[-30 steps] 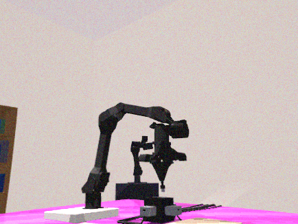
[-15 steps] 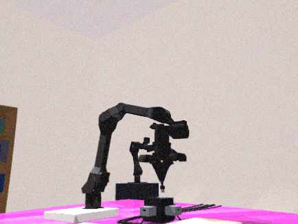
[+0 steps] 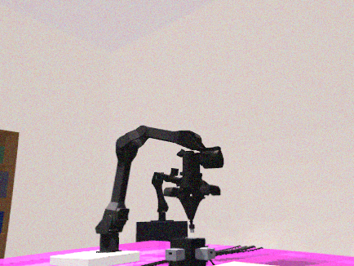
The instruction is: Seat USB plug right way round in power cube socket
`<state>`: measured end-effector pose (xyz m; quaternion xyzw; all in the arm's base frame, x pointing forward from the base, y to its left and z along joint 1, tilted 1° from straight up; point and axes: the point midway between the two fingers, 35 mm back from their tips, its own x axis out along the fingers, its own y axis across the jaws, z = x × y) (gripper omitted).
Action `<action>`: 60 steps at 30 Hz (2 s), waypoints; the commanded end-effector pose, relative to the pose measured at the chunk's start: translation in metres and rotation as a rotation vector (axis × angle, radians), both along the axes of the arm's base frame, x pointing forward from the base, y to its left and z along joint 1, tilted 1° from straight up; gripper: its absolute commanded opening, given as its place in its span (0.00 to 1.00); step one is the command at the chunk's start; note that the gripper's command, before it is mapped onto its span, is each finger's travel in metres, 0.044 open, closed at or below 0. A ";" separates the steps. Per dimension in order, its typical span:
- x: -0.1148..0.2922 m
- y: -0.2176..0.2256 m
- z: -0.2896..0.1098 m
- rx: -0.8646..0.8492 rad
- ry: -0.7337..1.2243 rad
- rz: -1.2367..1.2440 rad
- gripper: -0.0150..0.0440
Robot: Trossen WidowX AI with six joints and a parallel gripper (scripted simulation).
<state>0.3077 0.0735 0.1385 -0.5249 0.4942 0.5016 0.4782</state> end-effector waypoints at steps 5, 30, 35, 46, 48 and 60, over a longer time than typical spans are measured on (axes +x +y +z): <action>0.001 -0.001 -0.002 -0.009 -0.002 -0.004 0.25; 0.001 -0.002 -0.004 -0.032 -0.003 -0.006 0.25; 0.001 -0.003 -0.005 -0.036 -0.003 -0.007 0.25; 0.001 -0.004 -0.006 -0.046 -0.004 -0.008 0.25; 0.001 -0.004 -0.007 -0.048 -0.004 -0.008 0.25; 0.001 -0.004 -0.008 -0.054 -0.005 -0.008 0.25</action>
